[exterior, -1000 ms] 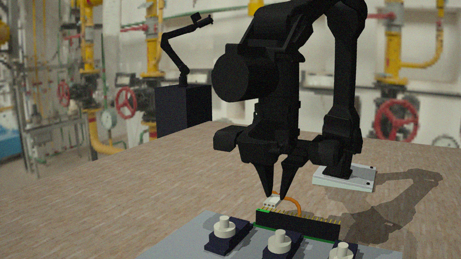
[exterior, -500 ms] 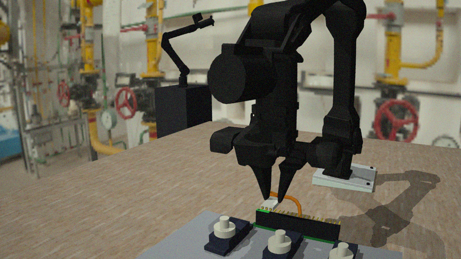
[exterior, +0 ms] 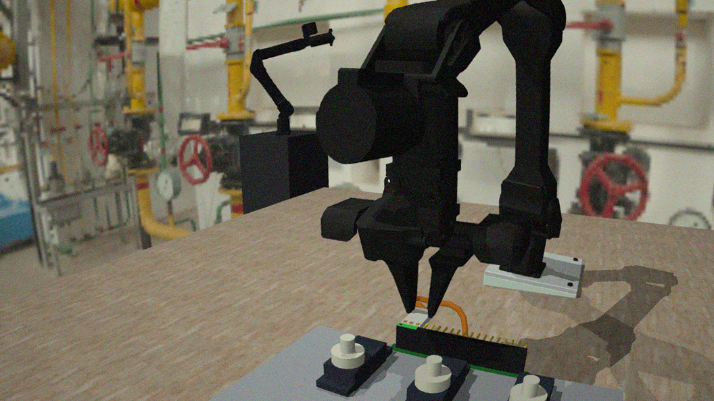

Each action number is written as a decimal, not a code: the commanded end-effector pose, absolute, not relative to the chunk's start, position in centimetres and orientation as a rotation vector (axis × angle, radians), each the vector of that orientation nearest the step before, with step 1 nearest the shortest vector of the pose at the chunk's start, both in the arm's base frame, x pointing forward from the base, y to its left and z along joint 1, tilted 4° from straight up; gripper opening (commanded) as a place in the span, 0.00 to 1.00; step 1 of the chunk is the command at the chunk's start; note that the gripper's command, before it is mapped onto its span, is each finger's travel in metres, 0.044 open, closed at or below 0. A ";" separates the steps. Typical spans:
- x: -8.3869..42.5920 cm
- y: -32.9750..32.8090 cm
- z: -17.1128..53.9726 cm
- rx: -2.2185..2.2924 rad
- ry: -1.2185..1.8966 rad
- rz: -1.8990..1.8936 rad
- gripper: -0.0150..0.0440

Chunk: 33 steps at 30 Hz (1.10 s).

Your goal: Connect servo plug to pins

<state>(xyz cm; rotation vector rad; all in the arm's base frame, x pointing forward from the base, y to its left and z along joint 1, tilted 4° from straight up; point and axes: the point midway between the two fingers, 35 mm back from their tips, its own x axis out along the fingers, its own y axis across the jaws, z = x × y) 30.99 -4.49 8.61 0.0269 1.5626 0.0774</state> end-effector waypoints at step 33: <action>31.3 -4.9 14.4 0.029 1.560 0.071 1.00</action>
